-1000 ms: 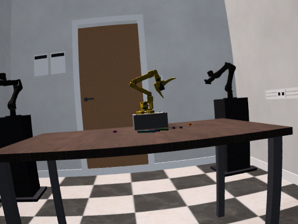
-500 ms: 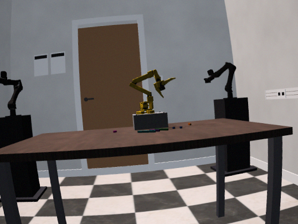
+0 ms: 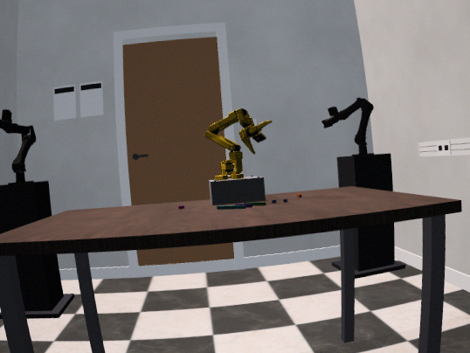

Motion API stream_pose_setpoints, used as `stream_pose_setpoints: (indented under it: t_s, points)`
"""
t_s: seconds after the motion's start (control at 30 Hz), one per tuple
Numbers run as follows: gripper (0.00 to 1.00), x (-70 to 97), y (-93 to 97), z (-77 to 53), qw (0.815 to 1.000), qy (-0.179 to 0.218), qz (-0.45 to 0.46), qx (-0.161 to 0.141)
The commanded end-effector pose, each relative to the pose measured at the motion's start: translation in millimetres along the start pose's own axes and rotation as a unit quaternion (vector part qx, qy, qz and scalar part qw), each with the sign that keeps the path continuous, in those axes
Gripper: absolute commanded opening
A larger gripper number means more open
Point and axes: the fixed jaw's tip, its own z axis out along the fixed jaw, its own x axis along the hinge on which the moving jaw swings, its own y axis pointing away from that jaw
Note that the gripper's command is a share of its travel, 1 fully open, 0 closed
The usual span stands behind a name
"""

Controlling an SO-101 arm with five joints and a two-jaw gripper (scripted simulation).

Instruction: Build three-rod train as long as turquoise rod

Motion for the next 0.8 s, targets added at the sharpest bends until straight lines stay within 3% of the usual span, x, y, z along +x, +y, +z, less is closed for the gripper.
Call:
stream_pose_setpoints:
  t_s: [0.0,0.17,0.77]
  points:
    - [1.00,16.8,3.3,1.9,0.998,0.021,0.063,-0.009]
    - [1.00,23.2,3.9,1.5,0.995,0.029,0.091,-0.009]
    - [1.00,23.5,4.0,1.5,0.995,0.029,0.092,-0.009]
